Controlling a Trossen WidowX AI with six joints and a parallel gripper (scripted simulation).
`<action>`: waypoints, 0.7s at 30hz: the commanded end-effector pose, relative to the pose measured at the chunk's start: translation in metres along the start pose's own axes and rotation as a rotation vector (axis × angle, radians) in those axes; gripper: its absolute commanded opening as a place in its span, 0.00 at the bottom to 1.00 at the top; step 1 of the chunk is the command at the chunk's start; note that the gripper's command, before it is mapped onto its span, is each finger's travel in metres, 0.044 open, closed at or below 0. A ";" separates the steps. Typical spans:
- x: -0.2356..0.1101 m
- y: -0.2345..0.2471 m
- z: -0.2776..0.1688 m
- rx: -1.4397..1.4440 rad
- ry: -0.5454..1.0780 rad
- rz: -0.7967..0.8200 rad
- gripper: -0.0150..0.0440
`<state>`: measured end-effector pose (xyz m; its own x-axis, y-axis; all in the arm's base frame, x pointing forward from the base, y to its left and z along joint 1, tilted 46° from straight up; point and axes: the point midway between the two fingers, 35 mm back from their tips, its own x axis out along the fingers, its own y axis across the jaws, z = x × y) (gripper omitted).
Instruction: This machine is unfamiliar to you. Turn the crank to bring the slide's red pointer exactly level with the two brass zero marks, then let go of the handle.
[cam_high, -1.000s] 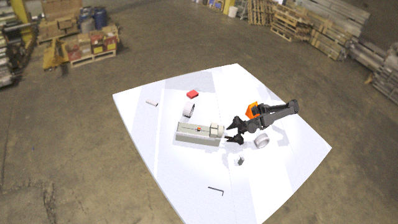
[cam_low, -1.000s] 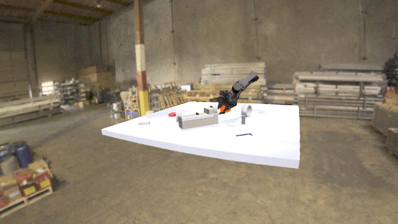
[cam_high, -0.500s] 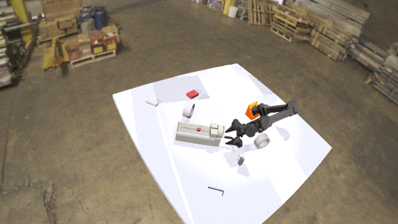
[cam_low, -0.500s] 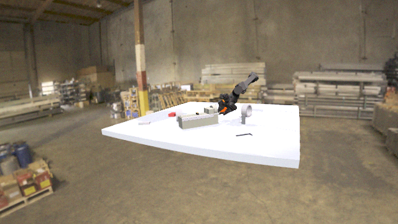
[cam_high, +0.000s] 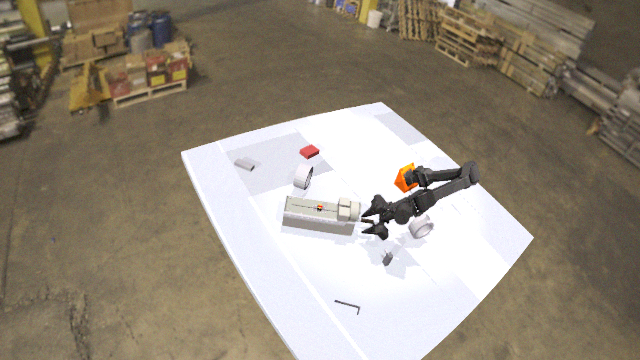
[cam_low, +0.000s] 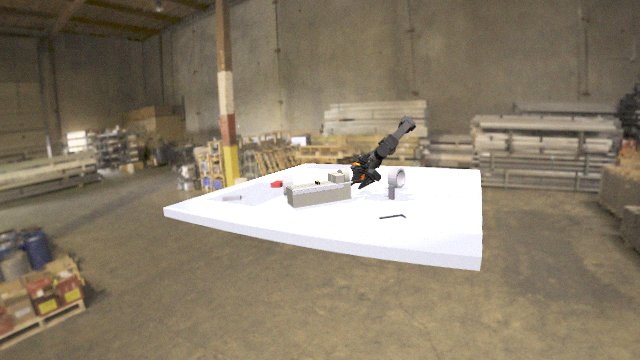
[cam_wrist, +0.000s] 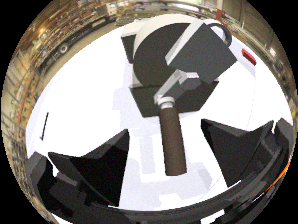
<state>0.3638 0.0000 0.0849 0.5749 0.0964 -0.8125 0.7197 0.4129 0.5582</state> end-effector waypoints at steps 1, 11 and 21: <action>0.001 -0.001 -0.001 0.004 -0.002 -0.003 0.73; 0.001 -0.001 -0.001 0.004 -0.002 -0.003 0.29; 0.001 -0.001 -0.001 0.004 -0.002 -0.003 0.25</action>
<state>0.3633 0.0006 0.0837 0.5734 0.0956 -0.8137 0.7211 0.4126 0.5566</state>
